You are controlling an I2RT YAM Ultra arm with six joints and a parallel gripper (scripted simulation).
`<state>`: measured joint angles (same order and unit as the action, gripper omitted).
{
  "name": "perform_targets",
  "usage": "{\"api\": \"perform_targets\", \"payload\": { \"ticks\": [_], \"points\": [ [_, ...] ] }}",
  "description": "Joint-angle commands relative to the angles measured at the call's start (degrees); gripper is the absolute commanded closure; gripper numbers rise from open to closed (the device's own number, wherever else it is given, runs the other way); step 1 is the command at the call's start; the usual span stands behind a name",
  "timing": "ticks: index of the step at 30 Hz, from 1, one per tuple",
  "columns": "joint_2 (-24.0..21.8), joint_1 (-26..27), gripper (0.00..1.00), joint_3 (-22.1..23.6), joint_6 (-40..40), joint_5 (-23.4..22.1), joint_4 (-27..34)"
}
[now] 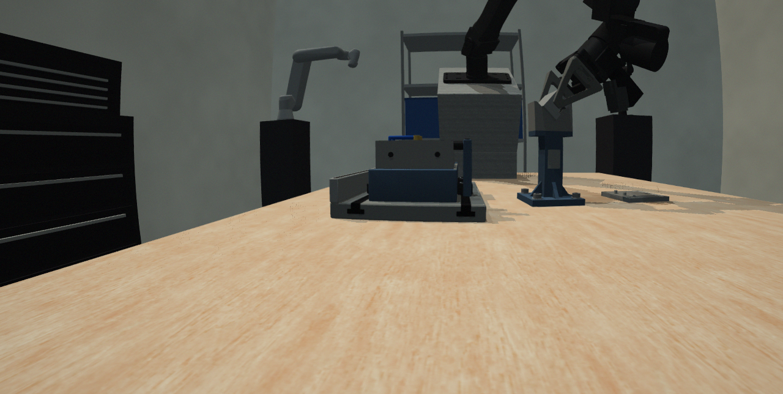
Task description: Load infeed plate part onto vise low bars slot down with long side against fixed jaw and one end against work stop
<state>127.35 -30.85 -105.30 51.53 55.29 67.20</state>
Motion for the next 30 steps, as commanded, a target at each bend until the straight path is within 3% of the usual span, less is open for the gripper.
{"api": "perform_targets", "payload": {
  "ticks": [1, 9, 11, 12, 16, 30],
  "points": [
    [-0.2, -0.4, 0.19, -1.6, 0.3, 0.3, -0.9],
    [0.1, -0.4, 0.19, 1.2, 0.3, 0.2, -1.3],
    [0.1, -0.4, 0.19, 1.2, 0.3, 0.2, -1.3],
    [0.1, -0.4, 0.19, -0.9, 0.3, 0.2, -1.5],
    [-1.6, -0.1, 0.19, 1.6, 0.7, -0.3, -1.9],
    [-3.2, 0.5, 0.19, 2.6, 2.6, -1.8, -4.4]
  ]
}}
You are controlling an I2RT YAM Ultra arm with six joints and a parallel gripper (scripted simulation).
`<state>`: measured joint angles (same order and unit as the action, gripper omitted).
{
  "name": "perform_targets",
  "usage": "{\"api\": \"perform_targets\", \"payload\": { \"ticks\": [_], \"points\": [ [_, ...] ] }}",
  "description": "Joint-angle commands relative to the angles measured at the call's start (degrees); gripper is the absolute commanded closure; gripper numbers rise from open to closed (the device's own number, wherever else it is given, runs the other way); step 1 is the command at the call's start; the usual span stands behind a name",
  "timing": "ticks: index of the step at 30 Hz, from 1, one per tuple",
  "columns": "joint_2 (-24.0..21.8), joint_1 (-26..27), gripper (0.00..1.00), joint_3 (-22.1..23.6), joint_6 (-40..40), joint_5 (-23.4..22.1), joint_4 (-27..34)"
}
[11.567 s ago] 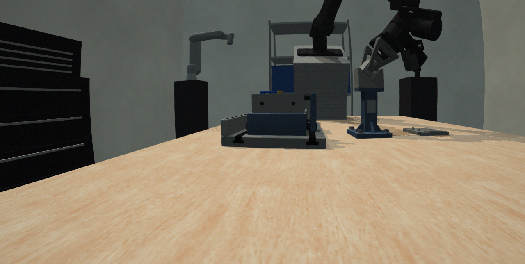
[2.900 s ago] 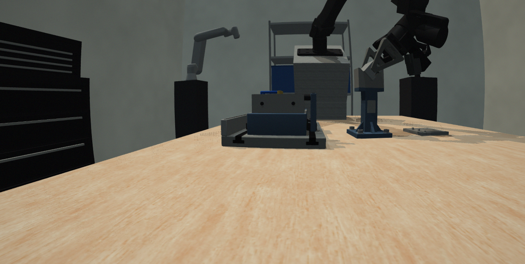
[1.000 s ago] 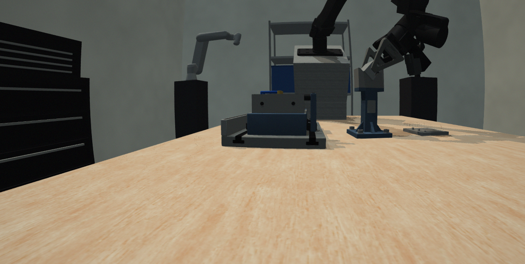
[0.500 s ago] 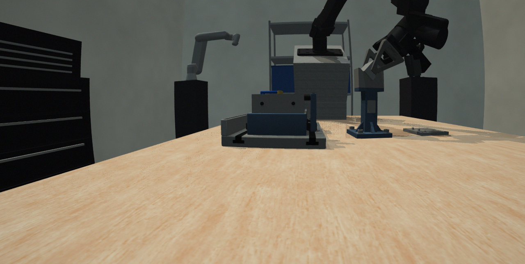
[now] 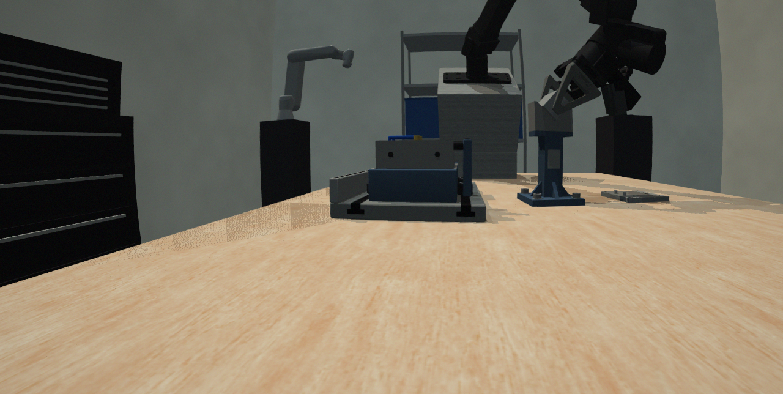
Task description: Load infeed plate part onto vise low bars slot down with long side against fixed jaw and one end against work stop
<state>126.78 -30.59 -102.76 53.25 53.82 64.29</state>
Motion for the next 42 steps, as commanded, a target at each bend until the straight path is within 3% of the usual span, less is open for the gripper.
{"api": "perform_targets", "payload": {
  "ticks": [1, 32, 42],
  "points": [
    [-2.7, 0.3, 0.19, 1.1, 1.1, -0.5, -1.7],
    [-10.0, 2.7, 0.19, 9.1, 9.9, -8.5, -12.1],
    [-14.0, 4.5, 0.19, 13.3, 14.6, -14.4, -17.4]
  ]
}}
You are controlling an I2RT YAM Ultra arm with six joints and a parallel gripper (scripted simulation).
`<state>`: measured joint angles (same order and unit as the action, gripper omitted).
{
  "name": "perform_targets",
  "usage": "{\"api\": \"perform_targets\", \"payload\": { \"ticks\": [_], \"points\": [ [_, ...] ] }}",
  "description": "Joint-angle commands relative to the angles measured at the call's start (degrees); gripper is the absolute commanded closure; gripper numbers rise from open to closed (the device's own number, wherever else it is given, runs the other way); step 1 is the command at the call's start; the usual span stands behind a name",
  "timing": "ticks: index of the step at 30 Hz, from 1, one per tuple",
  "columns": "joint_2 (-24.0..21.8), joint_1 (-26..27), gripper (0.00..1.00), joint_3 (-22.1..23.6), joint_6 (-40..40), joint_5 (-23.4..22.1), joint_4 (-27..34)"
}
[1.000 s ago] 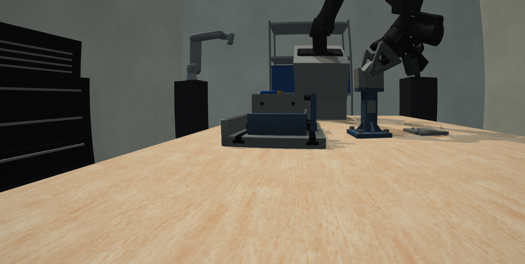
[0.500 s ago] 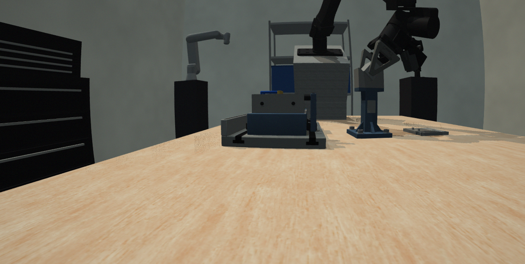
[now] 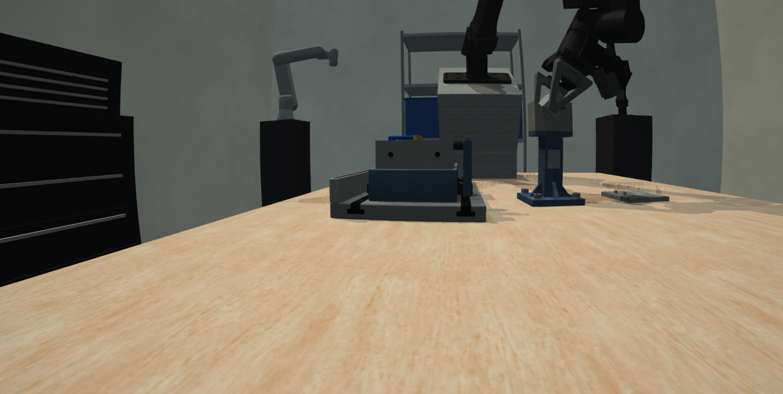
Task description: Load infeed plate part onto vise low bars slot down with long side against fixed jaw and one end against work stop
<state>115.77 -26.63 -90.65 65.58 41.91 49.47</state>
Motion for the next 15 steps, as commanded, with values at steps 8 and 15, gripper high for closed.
{"api": "perform_targets", "payload": {
  "ticks": [8, 15],
  "points": [
    [-5.5, 1.4, 0.19, 3.7, 5.1, -6.9, -5.6],
    [-7.9, 3.7, 0.19, 6.2, 8.0, -12.1, -8.4]
  ]
}}
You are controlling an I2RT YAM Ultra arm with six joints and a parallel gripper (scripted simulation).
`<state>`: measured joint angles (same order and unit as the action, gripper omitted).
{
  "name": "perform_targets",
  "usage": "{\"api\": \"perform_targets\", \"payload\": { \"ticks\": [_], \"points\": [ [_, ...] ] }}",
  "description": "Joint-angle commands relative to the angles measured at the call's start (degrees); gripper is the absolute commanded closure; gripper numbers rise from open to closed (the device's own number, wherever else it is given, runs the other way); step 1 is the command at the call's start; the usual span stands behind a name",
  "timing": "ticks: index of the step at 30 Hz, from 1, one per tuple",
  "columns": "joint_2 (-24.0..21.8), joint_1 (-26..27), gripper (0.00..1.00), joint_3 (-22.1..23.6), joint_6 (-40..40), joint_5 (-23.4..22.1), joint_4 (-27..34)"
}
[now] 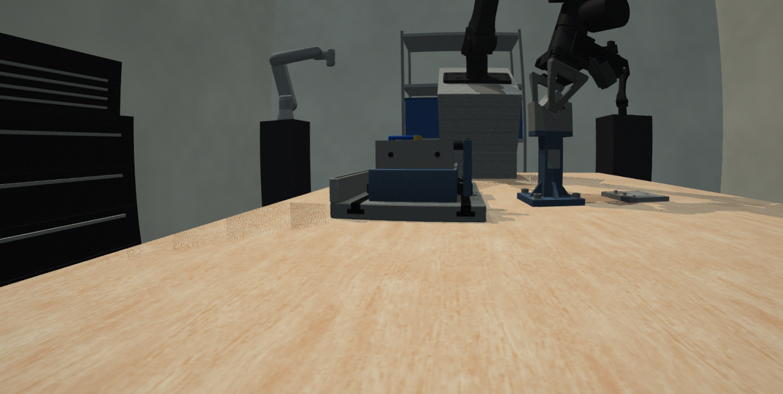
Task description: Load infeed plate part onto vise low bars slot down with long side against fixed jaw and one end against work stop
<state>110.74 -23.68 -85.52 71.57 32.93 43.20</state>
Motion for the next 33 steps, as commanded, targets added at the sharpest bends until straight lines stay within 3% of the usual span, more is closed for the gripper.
{"api": "perform_targets", "payload": {
  "ticks": [1, 33],
  "points": [
    [-3.2, 1.0, 0.19, 1.3, 2.4, -3.9, -2.5],
    [-9.2, 9.8, 0.19, 7.1, 12.0, -27.4, -9.5]
  ]
}}
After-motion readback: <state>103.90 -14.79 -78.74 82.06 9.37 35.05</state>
